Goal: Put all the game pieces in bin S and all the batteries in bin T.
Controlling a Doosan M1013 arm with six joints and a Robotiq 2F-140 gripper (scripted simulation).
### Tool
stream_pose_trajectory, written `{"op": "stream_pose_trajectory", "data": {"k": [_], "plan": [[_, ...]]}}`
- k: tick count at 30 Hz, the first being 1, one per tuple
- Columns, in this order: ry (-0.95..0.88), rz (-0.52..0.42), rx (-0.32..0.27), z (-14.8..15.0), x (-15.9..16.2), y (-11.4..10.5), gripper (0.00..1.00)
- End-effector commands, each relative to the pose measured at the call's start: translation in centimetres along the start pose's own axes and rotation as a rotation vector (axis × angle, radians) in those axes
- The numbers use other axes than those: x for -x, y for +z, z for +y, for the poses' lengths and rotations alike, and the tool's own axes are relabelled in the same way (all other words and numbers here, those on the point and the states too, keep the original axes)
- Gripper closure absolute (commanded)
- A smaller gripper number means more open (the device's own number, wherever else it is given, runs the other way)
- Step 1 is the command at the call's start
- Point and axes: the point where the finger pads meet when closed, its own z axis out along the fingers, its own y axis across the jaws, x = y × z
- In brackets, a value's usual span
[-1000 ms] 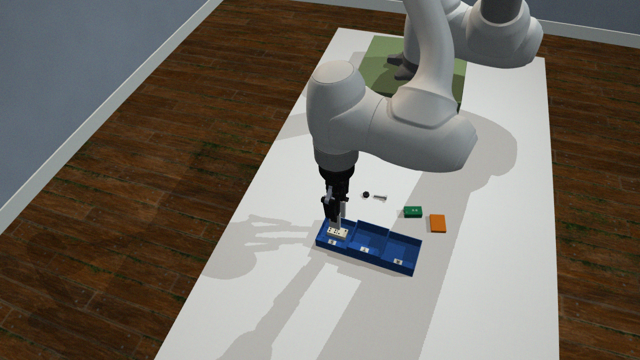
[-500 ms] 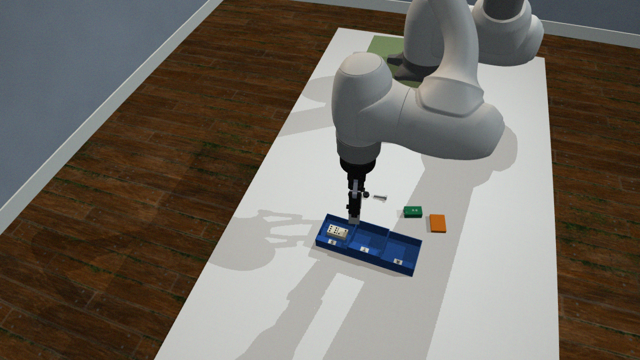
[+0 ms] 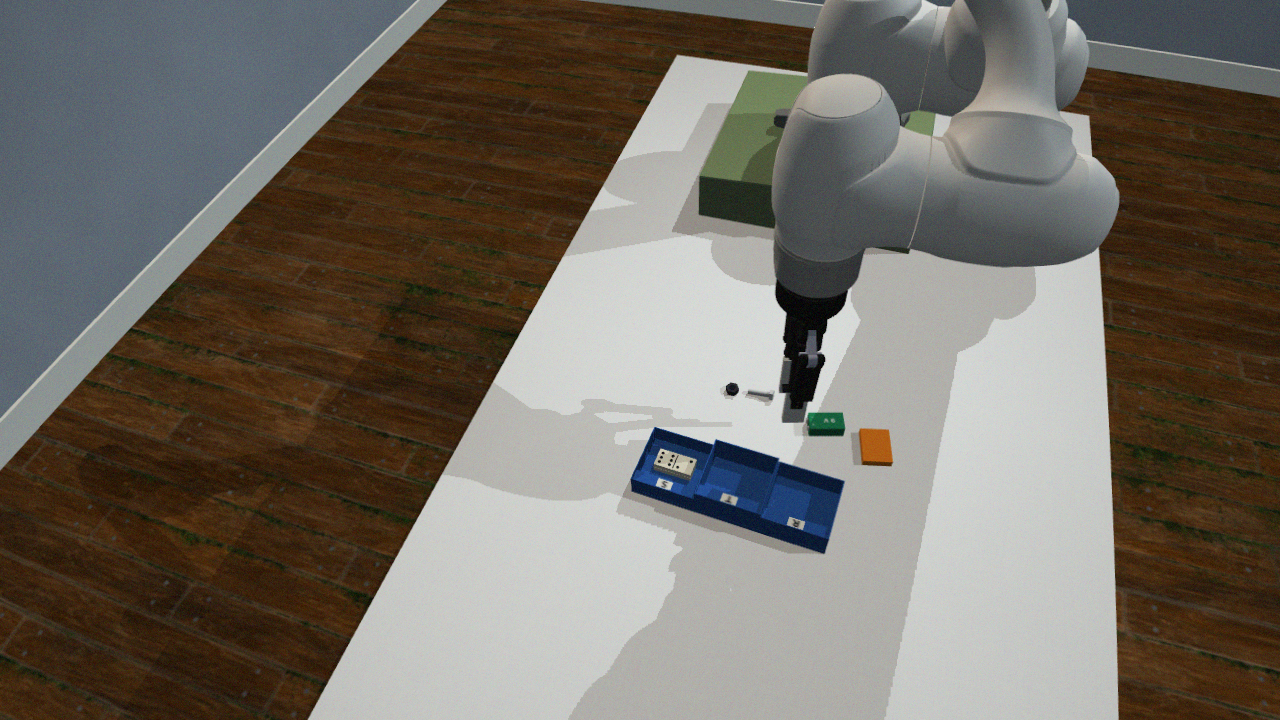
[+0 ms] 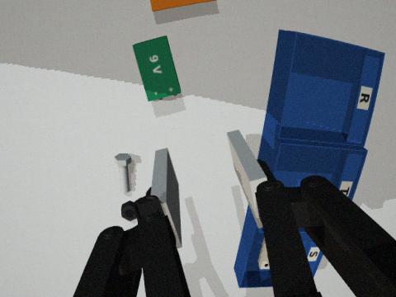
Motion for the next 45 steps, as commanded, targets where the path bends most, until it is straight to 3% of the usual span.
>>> {"op": "stream_pose_trajectory", "data": {"k": [1,5,37,45], "plan": [[0.001,-0.001,0.001,-1.1,-3.6,-0.3,0.75],[0.001,-0.001,0.001,-1.9,-6.0,-0.4,0.75],[0.001,-0.001,0.001,-1.7,-5.4,-0.4,0.75],[0.001,-0.001,0.001,-1.7,-5.4,2.0,0.75]]}}
